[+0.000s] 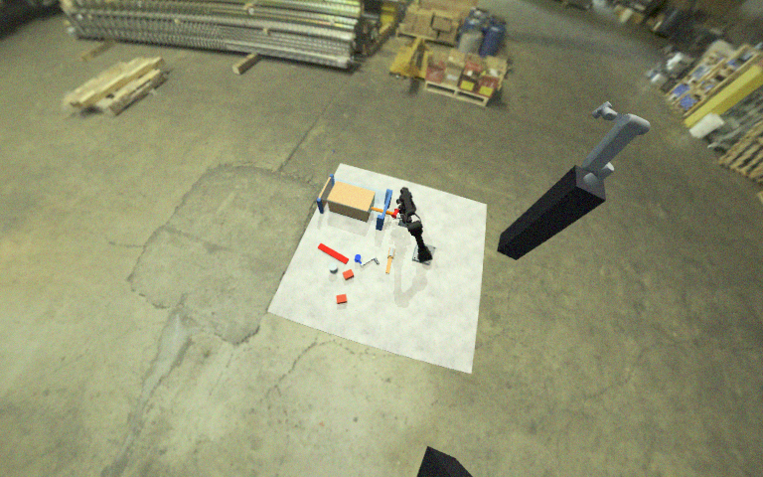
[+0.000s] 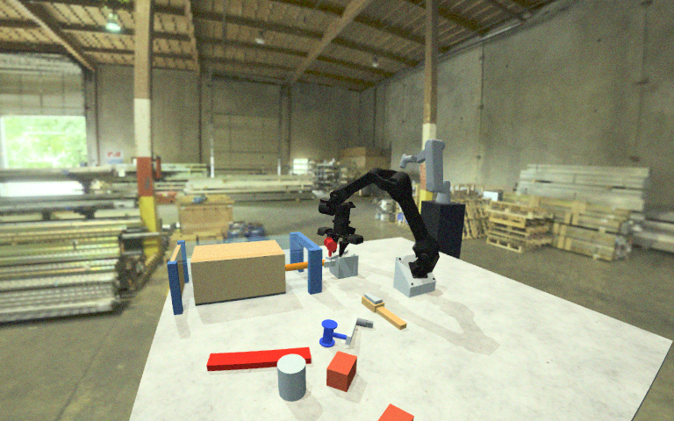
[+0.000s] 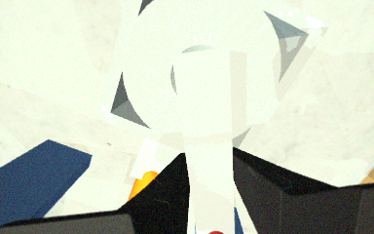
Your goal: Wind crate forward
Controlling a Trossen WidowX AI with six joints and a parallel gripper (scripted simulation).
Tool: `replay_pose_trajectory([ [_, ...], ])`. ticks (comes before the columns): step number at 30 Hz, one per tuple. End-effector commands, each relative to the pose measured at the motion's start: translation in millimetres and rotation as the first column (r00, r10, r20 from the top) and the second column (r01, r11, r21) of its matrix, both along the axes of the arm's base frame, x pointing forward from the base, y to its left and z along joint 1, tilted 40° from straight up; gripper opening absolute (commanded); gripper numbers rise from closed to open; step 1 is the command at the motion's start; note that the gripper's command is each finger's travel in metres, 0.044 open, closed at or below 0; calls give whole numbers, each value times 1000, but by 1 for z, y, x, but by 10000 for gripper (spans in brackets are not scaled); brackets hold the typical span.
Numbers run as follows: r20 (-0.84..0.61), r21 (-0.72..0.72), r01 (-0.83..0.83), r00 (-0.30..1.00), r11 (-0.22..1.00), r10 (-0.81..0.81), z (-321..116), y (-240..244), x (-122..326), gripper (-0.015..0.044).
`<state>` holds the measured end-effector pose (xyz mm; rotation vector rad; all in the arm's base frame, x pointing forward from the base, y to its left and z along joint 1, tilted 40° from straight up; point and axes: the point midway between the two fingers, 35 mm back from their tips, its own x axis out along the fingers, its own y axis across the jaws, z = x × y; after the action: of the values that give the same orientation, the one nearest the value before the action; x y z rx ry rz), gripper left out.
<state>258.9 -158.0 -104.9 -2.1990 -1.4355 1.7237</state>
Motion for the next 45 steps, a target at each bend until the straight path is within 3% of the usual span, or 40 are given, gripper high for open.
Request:
replay_pose_trajectory([
  [1, -9, 1, 1, 1000, 1000, -1, -3, 2, 0, 0],
  [7, -36, -4, 34, 999, 999, -35, -4, 1, 2, 0],
  [24, -19, -5, 25, 999, 1000, -26, 0, -1, 1, 440],
  [31, -33, -10, 29, 999, 1000, -30, 17, -20, 8, 440],
  [40, -87, -20, 41, 995, 999, -43, 98, -80, 13, 440],
  [45, -88, -20, 41, 995, 999, -43, 100, -81, 13, 440],
])
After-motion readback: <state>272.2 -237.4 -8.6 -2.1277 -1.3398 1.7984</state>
